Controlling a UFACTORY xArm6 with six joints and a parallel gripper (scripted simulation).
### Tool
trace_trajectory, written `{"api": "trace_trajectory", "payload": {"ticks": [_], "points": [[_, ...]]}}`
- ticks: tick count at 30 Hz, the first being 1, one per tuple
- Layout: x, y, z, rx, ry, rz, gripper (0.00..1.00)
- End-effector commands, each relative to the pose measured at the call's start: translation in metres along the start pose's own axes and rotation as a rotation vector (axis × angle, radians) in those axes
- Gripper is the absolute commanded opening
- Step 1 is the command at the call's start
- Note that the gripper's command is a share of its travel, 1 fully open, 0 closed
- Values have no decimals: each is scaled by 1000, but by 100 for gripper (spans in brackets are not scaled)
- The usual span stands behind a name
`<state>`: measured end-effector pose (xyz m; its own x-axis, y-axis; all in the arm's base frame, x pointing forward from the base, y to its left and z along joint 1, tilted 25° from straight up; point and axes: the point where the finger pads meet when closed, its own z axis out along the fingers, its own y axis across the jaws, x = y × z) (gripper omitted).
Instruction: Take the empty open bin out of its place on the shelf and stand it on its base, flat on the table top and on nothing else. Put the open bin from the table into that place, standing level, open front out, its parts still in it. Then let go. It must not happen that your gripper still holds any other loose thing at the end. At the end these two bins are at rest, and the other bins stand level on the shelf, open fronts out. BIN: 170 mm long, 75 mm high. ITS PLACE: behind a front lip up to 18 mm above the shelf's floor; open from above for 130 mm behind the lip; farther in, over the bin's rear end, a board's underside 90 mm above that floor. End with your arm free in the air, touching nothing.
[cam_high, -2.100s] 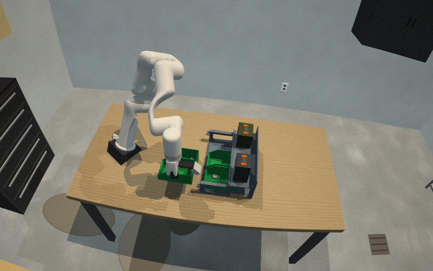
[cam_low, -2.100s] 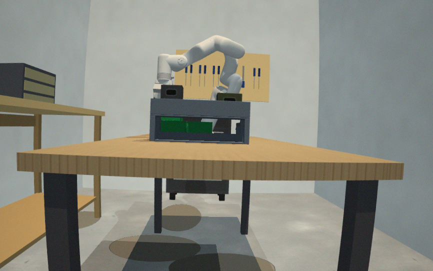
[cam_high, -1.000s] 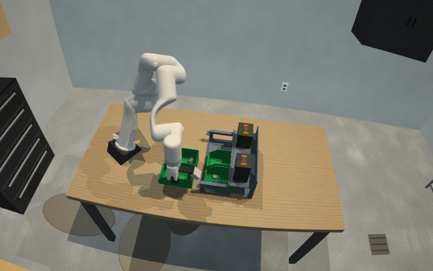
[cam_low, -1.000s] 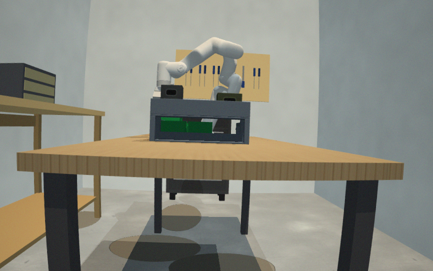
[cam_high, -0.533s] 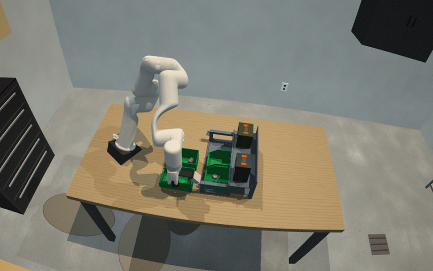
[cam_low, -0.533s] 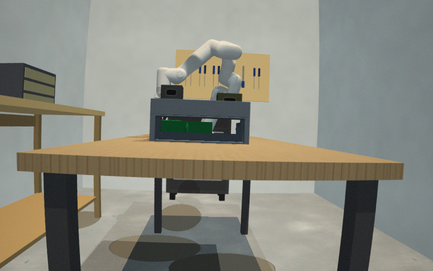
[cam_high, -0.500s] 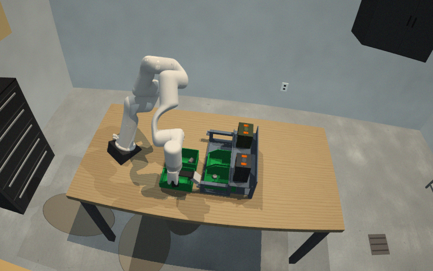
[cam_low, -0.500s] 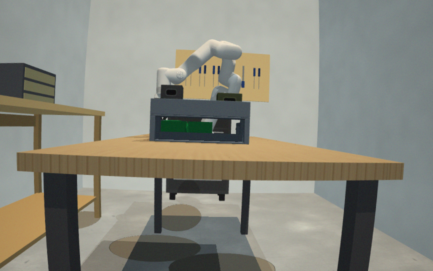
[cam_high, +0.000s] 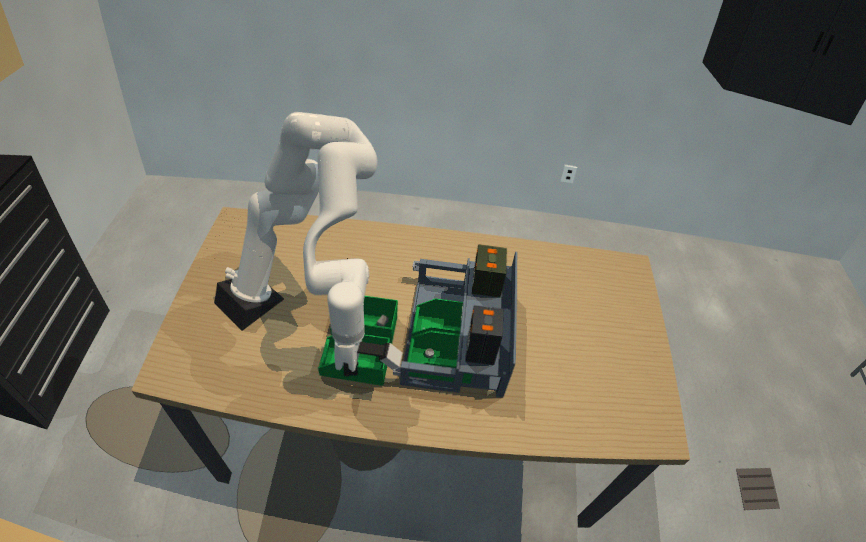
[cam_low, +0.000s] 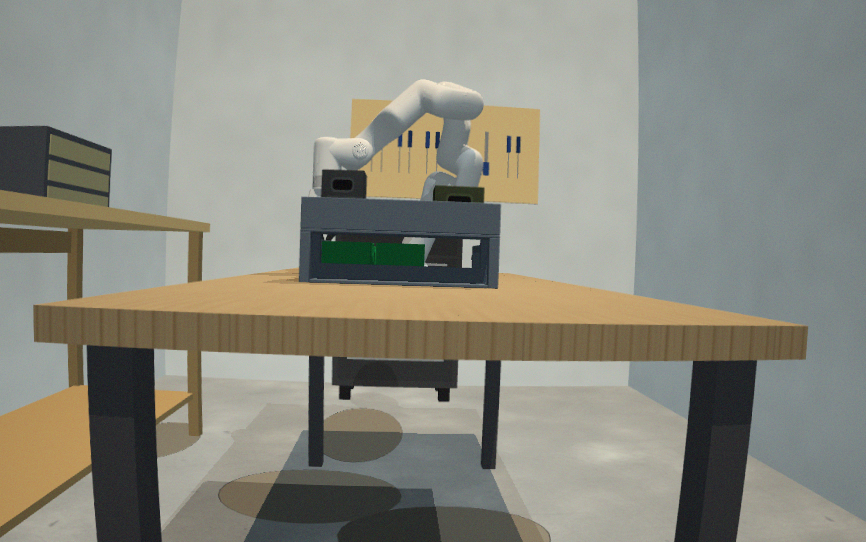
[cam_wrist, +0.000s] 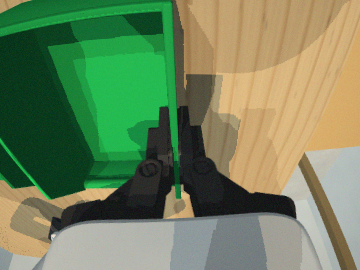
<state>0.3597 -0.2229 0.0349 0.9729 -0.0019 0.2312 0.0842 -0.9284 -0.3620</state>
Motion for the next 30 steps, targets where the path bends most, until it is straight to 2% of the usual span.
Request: {"api": "trace_trajectory", "payload": {"ticks": [1,30], "points": [[1,1,-1,-3,2,-1,0],[1,1,6,-3,2,-1,0]]}}
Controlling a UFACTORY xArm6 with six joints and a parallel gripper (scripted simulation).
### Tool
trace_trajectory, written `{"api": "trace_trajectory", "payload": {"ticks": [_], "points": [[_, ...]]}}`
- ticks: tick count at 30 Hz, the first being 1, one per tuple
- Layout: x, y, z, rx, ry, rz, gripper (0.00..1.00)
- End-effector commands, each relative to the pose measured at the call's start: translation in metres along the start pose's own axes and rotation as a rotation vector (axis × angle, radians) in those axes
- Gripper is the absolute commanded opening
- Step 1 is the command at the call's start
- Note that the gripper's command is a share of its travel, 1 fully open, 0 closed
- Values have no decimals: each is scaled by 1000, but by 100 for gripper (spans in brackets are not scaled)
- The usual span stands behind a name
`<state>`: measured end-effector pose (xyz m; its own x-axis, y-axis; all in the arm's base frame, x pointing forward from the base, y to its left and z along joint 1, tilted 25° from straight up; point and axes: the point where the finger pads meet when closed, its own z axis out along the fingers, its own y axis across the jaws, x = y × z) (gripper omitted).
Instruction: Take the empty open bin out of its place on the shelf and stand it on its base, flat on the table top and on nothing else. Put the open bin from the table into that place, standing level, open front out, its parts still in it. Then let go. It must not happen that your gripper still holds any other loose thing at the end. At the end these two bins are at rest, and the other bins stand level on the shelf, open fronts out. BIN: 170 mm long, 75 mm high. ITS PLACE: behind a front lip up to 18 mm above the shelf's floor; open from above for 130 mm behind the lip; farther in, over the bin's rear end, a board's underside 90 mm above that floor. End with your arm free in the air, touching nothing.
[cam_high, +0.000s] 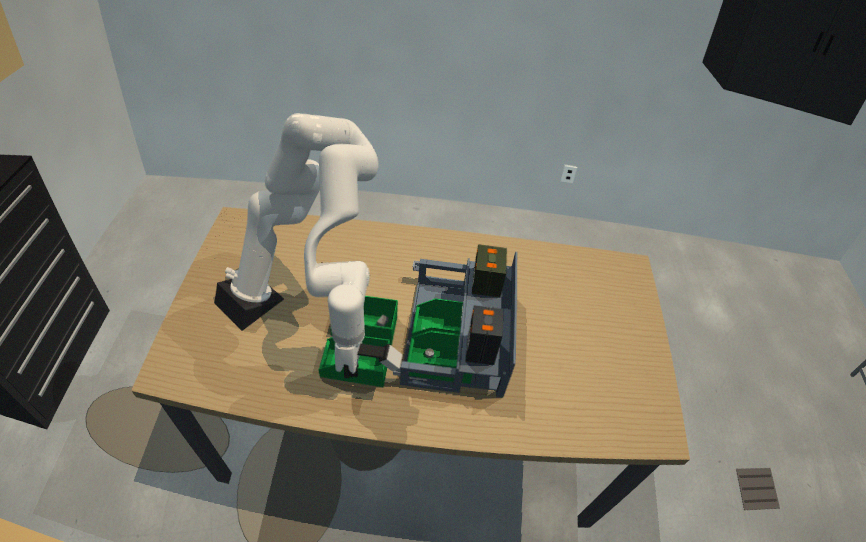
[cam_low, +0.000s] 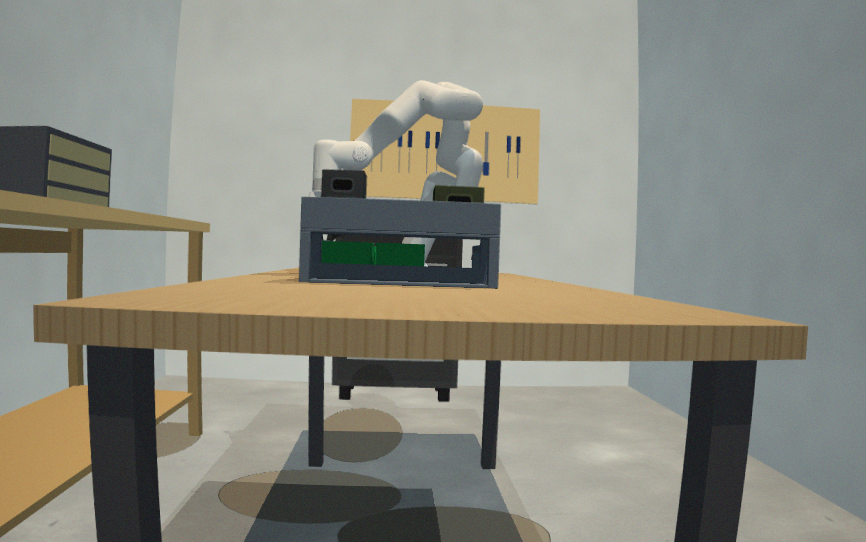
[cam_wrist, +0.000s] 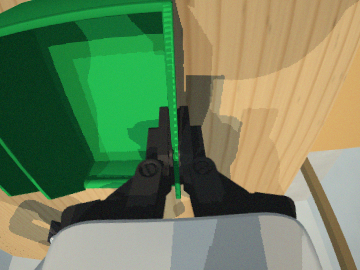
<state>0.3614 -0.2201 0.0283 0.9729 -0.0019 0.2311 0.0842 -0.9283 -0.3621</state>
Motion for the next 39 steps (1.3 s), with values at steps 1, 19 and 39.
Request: {"api": "trace_trajectory", "payload": {"ticks": [1,19,39], "points": [[1,1,-1,-3,3,-1,0],[1,1,-1,-3,3,-1,26],[1,1,-1,-3,3,-1,26]]}}
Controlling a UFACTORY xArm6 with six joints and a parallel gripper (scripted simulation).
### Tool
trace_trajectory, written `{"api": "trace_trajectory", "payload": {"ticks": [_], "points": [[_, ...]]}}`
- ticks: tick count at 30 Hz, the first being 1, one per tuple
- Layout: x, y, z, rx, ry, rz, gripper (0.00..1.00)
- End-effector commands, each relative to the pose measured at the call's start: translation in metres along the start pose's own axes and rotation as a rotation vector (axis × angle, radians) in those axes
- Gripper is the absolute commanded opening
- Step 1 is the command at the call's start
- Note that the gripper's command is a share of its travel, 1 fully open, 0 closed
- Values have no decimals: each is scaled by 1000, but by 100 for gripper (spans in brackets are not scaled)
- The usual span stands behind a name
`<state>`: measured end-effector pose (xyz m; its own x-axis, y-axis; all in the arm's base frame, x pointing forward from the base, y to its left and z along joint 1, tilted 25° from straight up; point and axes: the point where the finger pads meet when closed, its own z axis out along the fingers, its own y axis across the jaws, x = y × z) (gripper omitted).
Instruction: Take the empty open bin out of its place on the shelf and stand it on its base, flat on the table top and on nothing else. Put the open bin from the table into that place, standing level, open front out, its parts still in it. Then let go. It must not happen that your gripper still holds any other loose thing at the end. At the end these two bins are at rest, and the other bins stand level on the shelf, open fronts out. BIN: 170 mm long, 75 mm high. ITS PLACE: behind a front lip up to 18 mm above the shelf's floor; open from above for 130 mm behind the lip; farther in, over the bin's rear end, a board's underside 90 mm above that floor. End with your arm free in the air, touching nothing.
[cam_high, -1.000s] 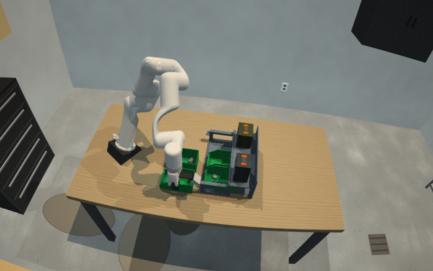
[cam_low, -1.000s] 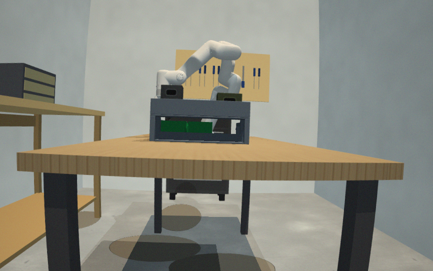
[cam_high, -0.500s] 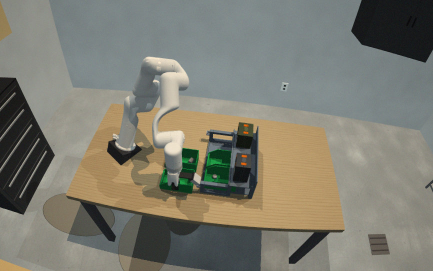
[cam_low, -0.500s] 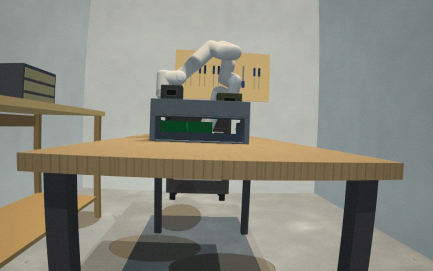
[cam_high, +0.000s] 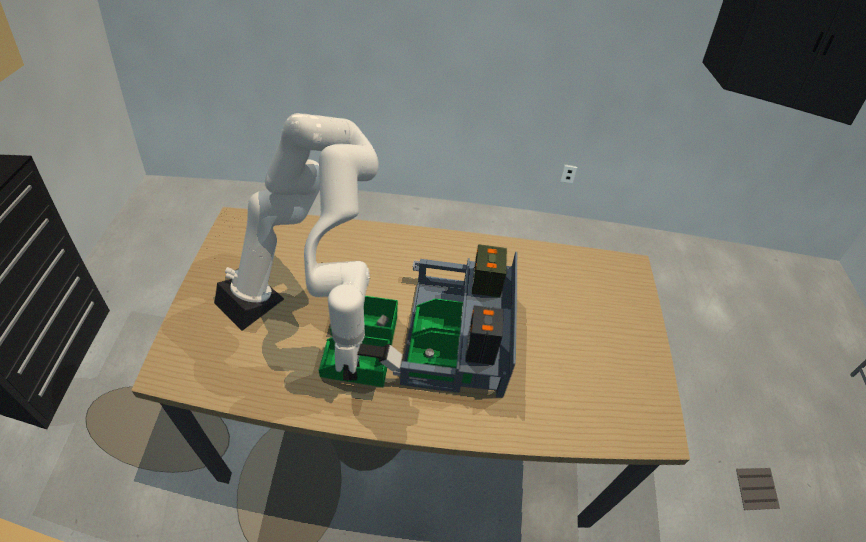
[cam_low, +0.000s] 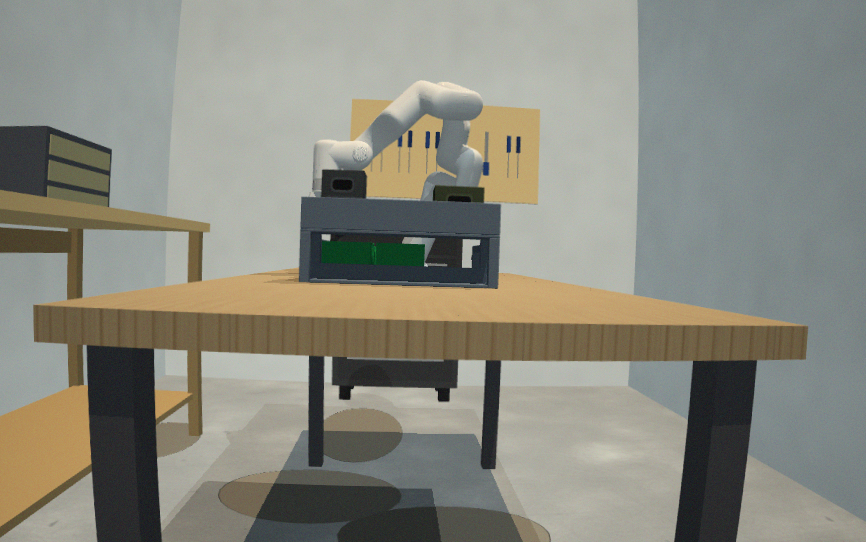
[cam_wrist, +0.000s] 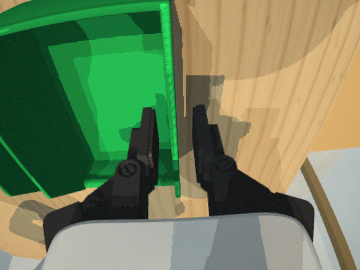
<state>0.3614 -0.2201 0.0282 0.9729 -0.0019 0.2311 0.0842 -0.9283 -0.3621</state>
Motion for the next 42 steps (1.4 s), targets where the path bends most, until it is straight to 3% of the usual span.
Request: {"api": "trace_trajectory", "payload": {"ticks": [1,20,42], "points": [[1,1,-1,-3,3,-1,26],[1,1,-7,-3,3,-1,26],[1,1,-34,-3,3,-1,26]]}}
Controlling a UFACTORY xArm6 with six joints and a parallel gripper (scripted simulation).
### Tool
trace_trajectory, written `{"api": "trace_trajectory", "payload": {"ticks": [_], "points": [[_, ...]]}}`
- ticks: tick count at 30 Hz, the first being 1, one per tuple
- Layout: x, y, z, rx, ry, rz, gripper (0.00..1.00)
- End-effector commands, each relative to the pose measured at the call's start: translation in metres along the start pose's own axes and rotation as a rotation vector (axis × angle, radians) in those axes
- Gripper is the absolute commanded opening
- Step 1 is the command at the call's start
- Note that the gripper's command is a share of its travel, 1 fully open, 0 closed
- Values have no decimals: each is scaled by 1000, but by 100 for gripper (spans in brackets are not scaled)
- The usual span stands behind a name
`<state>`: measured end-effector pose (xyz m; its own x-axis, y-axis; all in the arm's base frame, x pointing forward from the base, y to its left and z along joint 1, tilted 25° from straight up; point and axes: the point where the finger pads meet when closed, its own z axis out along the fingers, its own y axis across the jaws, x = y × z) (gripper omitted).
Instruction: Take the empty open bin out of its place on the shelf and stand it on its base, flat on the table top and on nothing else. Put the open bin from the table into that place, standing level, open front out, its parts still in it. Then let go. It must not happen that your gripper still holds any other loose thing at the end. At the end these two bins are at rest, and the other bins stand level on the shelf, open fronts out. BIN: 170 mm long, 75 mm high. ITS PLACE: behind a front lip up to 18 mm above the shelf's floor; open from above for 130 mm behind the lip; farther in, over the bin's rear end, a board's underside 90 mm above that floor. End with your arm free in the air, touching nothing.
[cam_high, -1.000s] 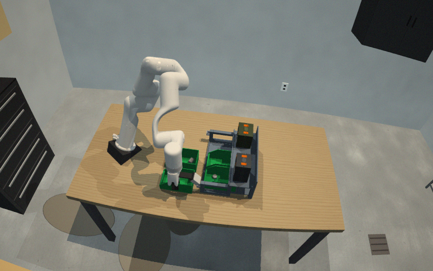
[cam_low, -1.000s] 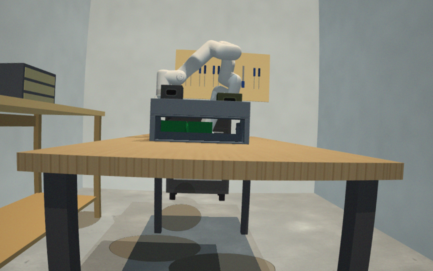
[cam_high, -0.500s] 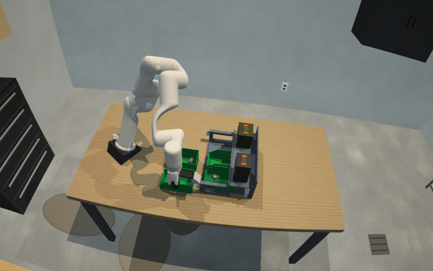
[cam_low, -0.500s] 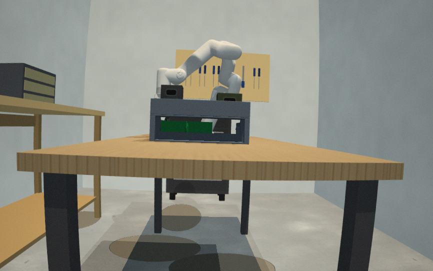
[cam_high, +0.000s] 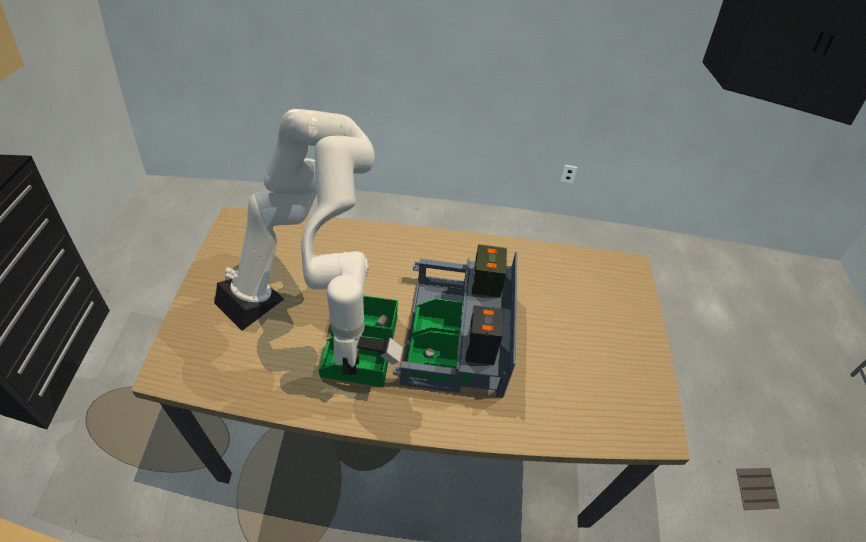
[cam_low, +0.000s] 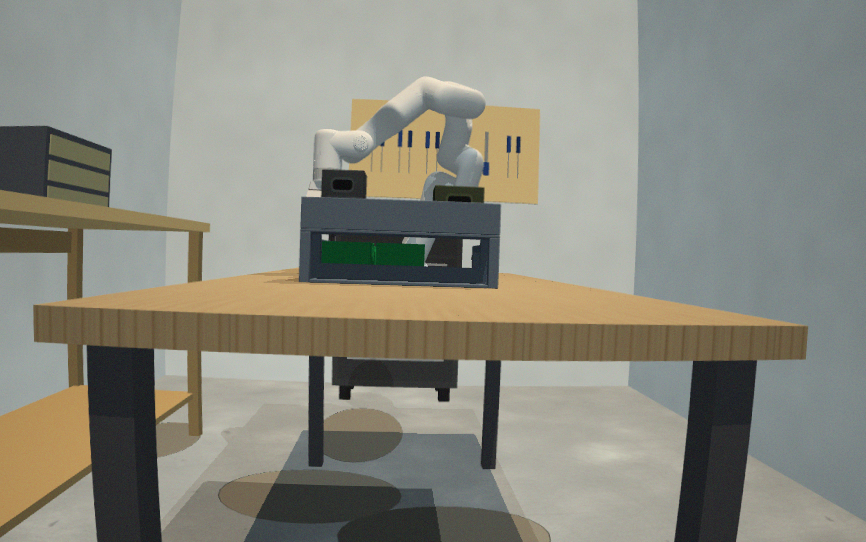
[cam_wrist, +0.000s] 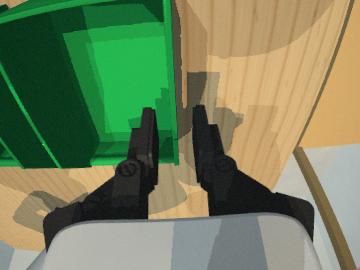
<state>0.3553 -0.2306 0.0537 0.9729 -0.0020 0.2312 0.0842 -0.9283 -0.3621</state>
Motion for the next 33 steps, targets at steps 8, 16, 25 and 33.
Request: {"api": "trace_trajectory", "payload": {"ticks": [8,16,25,33], "points": [[1,1,-18,-3,3,-1,26],[1,1,-31,-3,3,-1,26],[1,1,-45,-3,3,-1,26],[1,1,-55,-3,3,-1,26]]}}
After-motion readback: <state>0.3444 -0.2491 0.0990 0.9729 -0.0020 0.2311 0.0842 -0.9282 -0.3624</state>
